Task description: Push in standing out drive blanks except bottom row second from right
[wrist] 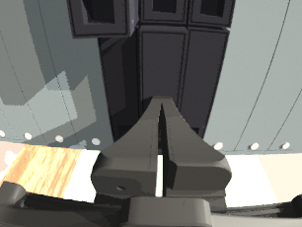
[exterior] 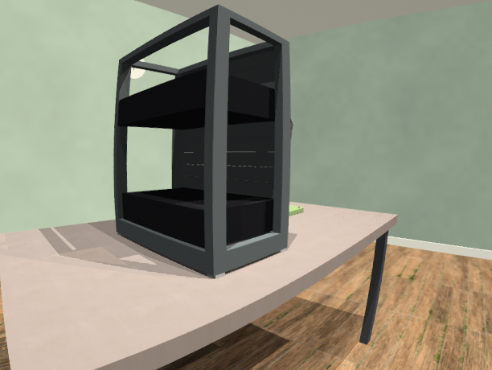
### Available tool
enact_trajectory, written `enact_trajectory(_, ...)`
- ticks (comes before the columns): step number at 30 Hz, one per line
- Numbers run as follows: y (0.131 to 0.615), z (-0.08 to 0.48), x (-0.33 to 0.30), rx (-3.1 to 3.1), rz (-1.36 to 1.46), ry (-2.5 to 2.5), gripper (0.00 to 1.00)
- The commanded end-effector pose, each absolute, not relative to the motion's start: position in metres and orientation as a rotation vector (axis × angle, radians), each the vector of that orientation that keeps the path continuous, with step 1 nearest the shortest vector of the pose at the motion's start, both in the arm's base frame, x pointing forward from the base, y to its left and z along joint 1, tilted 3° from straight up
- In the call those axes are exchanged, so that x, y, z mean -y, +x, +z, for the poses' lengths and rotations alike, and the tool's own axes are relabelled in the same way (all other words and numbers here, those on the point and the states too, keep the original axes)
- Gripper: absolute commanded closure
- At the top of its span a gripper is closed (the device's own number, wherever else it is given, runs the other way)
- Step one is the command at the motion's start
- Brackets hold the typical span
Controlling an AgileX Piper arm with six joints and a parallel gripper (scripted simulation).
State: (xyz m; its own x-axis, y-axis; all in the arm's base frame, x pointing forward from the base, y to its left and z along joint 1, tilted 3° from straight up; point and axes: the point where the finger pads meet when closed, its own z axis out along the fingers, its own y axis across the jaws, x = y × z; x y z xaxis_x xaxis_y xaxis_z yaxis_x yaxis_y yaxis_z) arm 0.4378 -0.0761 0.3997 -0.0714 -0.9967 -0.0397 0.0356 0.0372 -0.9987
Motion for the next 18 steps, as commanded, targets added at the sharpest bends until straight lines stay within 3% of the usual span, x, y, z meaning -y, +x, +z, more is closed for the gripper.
enact_trajectory(1, 0.4399, 0.3974, 0.0764, -1.259, -1.246, -1.124, 1.00)
enact_trajectory(18, 0.4430, 0.3968, 0.0767, -1.259, -1.246, -1.124, 1.00)
